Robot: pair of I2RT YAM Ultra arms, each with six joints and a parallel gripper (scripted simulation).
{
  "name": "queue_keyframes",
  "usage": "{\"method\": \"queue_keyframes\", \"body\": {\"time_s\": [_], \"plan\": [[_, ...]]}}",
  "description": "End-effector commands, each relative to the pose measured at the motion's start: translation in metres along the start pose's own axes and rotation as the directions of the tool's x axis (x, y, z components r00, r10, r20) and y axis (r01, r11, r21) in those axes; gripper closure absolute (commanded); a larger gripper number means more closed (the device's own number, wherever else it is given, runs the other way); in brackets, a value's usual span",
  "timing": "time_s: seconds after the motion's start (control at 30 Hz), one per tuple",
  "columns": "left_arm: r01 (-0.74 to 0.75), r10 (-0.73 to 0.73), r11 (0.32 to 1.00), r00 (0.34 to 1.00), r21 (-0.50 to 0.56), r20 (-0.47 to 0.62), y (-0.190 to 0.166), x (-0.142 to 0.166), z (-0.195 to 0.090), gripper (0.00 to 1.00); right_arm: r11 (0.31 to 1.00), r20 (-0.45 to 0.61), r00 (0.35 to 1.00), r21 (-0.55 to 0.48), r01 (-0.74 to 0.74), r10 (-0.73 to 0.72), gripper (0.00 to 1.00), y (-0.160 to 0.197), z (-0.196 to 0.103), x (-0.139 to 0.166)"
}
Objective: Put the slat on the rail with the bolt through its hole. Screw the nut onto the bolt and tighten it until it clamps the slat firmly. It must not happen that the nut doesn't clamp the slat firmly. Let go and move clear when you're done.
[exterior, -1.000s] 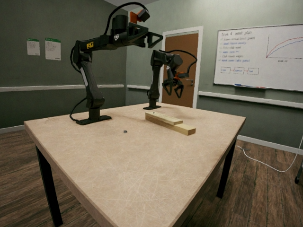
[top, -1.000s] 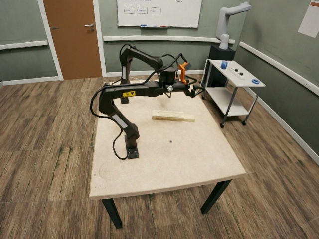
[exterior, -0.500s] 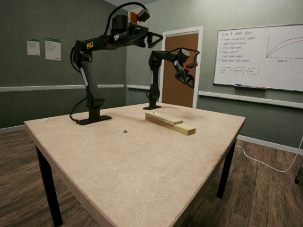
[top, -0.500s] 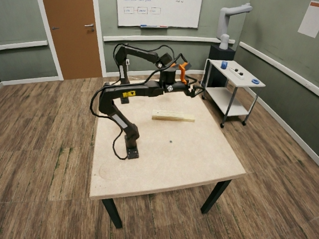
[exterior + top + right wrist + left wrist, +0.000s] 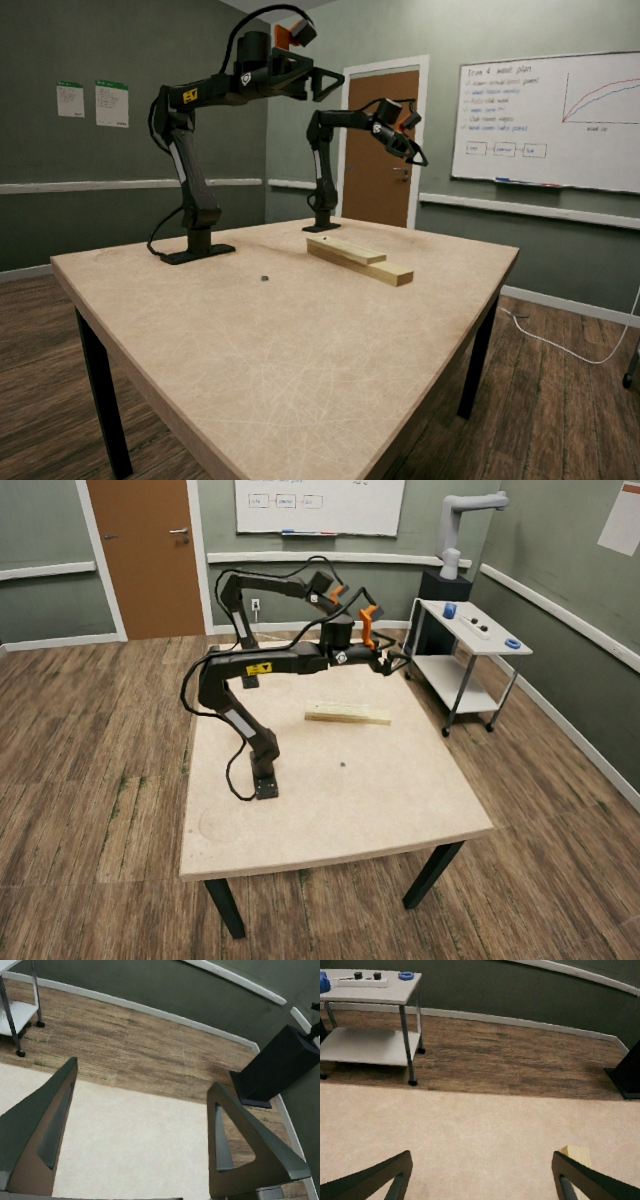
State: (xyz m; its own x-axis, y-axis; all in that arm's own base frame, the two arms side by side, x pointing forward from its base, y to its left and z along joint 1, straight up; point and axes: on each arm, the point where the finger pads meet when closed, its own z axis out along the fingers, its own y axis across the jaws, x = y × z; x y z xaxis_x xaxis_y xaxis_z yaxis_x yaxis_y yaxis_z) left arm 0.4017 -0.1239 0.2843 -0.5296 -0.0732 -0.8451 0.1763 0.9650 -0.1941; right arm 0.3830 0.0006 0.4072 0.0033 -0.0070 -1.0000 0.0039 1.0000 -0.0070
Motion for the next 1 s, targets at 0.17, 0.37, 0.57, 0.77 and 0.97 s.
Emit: {"method": "queue_keyframes", "body": {"time_s": [0.17,0.37,0.57,0.77,0.97], "plan": [[-0.046,0.055,0.998,0.969,-0.046,0.242,0.029,-0.054,-0.033,0.00,1.000,0.009,1.000,-0.004,-0.007,0.007,0.00,0.000,-0.002,-0.005],[-0.063,0.105,0.990,0.924,-0.125,0.368,0.058,-0.079,-0.064,0.00,1.000,0.009,1.000,-0.004,-0.007,0.007,0.00,0.000,-0.002,-0.005],[-0.072,0.160,0.977,0.873,-0.202,0.460,0.080,-0.096,-0.093,0.00,1.000,0.009,1.000,-0.004,-0.007,0.007,0.00,0.000,-0.002,-0.005],[-0.076,0.205,0.962,0.832,-0.261,0.516,0.094,-0.106,-0.115,0.00,1.000,0.009,1.000,-0.004,-0.007,0.007,0.00,0.000,-0.002,-0.005],[-0.076,0.207,0.962,0.826,-0.261,0.524,0.093,-0.110,-0.118,0.00,1.000,0.009,1.000,-0.004,-0.007,0.007,0.00,0.000,-0.002,-0.005]]}}
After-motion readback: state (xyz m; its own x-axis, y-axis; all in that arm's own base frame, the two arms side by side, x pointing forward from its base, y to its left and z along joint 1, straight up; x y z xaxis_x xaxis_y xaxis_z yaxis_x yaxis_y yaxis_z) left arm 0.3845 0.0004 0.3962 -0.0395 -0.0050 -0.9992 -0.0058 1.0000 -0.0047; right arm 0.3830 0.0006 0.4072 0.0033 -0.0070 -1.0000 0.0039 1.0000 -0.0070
